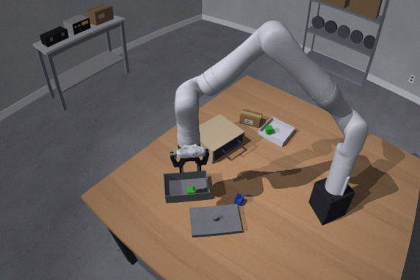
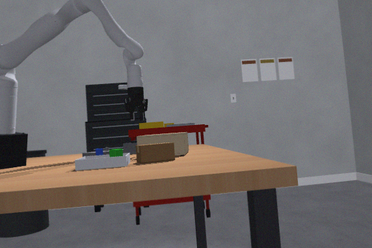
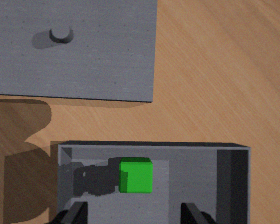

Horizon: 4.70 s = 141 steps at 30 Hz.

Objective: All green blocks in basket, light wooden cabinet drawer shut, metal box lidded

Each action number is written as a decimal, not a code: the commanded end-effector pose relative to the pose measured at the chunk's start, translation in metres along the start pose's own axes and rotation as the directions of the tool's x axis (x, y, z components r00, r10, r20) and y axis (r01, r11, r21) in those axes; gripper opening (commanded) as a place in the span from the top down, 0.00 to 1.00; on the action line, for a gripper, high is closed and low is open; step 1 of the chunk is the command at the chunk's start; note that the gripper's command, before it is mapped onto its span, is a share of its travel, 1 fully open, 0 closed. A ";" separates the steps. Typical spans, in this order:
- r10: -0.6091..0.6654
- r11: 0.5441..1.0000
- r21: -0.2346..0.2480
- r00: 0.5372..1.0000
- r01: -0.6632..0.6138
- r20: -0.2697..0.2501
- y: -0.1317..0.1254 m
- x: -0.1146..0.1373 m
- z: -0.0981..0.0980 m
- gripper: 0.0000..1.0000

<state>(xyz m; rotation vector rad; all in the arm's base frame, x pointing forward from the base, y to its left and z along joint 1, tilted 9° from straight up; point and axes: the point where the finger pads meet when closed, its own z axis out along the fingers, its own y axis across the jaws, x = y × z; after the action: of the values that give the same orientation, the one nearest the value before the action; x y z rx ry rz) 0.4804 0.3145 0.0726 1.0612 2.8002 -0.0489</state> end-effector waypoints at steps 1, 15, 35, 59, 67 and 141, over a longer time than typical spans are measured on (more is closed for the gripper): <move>0.000 1.000 -0.002 1.000 0.000 0.000 0.001 0.000 0.007 0.37; 0.000 1.000 -0.002 1.000 0.000 0.000 0.001 0.000 0.048 0.37; 0.000 1.000 -0.002 1.000 0.000 0.000 0.002 0.000 0.094 0.37; 0.000 1.000 -0.002 1.000 0.000 0.000 0.002 0.000 0.096 0.37; 0.000 1.000 -0.002 1.000 0.000 0.000 0.003 0.000 0.096 0.37; 0.000 1.000 -0.002 1.000 0.000 0.000 0.003 0.000 0.120 0.37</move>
<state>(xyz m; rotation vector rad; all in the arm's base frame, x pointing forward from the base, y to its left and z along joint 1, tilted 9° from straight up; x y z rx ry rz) 0.4966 0.3060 -0.0475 1.0610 2.8002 -0.0487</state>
